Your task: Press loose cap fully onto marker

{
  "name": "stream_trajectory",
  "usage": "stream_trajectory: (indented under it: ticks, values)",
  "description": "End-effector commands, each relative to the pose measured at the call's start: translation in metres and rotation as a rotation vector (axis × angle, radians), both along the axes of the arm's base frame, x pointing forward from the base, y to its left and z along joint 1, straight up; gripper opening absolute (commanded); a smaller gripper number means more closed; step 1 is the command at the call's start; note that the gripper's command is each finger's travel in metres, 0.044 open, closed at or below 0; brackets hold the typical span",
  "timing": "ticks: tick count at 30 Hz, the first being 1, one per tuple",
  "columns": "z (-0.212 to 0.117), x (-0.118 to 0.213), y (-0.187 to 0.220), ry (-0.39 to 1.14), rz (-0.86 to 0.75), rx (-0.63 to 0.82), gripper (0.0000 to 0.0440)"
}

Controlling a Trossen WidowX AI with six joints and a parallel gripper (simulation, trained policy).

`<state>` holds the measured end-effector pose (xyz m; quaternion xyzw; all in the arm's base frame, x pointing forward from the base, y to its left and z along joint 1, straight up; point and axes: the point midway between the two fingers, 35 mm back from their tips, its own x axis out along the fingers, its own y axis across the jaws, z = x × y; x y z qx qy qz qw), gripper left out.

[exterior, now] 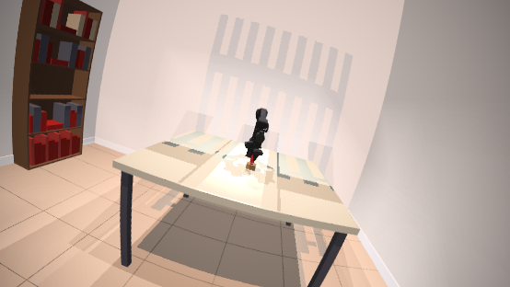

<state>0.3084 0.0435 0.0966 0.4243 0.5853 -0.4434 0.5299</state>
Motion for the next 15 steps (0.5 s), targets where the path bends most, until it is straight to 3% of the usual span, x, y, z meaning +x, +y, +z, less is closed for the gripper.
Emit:
stream_trajectory:
  ticks: [1,11,15]
  values:
    - [-0.0173,-0.0037,-0.0078,0.041,0.001,-0.034,0.0135]
    - [-0.0189,-0.003,-0.0085,0.034,0.024,-0.032,0.0149]
    - [-0.0186,-0.0111,-0.0074,0.055,0.029,-0.022,0.0194]
